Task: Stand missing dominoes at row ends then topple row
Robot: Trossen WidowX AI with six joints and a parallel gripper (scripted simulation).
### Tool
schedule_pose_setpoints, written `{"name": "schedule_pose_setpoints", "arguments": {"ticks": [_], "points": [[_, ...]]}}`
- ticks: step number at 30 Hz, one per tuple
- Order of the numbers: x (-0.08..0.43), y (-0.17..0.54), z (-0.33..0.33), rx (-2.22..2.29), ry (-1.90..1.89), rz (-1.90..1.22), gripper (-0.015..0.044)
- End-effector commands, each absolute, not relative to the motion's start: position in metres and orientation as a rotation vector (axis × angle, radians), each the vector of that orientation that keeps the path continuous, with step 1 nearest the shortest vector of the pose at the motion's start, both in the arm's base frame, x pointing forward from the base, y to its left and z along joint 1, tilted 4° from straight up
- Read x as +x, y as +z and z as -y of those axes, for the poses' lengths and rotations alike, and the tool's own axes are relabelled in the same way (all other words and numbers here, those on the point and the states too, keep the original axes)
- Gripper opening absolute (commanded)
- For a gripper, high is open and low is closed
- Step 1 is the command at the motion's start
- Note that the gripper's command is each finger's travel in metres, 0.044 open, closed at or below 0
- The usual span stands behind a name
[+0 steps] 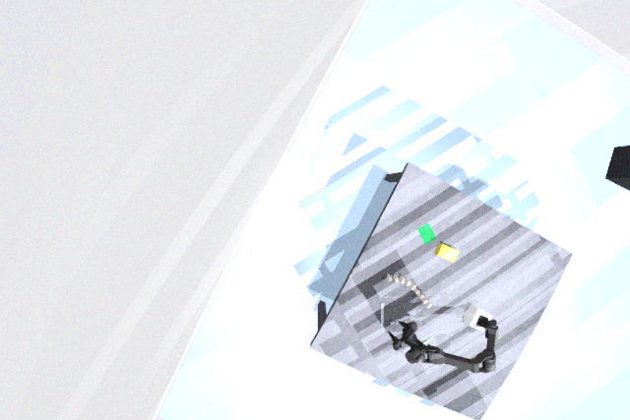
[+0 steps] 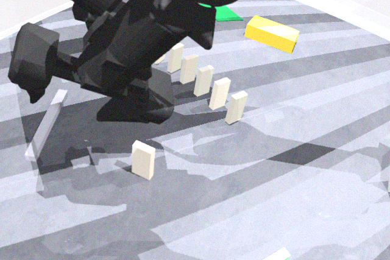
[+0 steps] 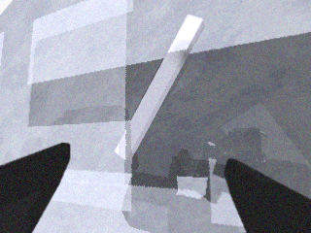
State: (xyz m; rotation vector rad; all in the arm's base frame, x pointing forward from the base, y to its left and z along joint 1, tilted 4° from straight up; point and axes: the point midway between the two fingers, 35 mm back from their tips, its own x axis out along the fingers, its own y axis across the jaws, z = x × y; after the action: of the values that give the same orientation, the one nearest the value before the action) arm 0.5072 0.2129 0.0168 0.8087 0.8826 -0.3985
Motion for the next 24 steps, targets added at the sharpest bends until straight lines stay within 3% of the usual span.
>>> {"name": "schedule_pose_setpoints", "arguments": {"ticks": [1, 7, 24], "points": [[0.462, 0.043, -0.205, 1.103, -0.868, -1.139, 0.0440], [0.425, 0.058, -0.198, 1.181, -1.217, -1.205, 0.0440], [0.424, 0.048, -0.198, 1.182, -1.225, -1.206, 0.0440]]}}
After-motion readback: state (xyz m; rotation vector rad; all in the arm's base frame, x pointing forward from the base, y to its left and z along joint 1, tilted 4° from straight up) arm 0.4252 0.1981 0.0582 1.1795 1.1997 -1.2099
